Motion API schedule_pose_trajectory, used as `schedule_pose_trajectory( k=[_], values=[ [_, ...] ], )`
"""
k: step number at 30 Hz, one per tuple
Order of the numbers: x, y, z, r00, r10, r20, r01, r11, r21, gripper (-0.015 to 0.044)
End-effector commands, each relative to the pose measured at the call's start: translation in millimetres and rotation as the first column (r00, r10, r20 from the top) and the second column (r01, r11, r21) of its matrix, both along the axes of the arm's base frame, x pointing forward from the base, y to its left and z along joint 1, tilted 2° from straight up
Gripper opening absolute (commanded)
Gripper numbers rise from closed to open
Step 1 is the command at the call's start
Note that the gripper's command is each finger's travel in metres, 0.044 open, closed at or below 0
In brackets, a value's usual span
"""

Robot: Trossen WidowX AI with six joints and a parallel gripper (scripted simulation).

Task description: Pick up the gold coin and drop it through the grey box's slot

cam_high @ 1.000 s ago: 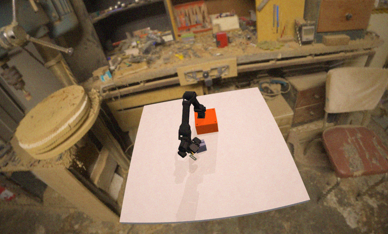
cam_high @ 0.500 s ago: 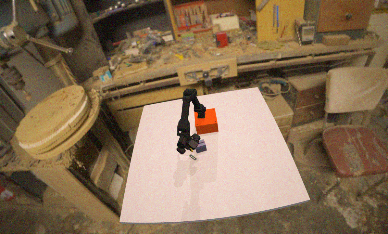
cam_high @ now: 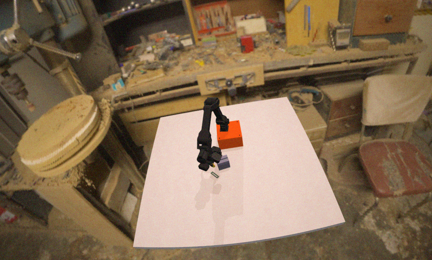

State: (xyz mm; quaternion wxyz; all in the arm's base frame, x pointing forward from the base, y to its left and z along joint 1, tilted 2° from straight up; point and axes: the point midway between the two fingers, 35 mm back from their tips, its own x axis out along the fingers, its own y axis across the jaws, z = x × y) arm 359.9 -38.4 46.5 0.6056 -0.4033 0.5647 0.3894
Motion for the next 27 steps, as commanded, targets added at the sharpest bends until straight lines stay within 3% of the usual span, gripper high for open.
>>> schedule_pose_trajectory(
  k=[1,9,18,27],
  values=[
    [-1.2,1.2,0.3,0.990,0.144,0.000,-0.144,0.990,-0.009,0.0000],
    [-2.4,2.9,0.4,0.915,0.404,0.000,-0.404,0.914,-0.025,0.0000],
    [-3.9,4.8,0.5,0.751,0.661,-0.006,-0.660,0.750,-0.042,0.0000],
    [-4.5,5.3,0.6,0.717,0.697,-0.007,-0.697,0.716,-0.045,0.0000]
  ],
)
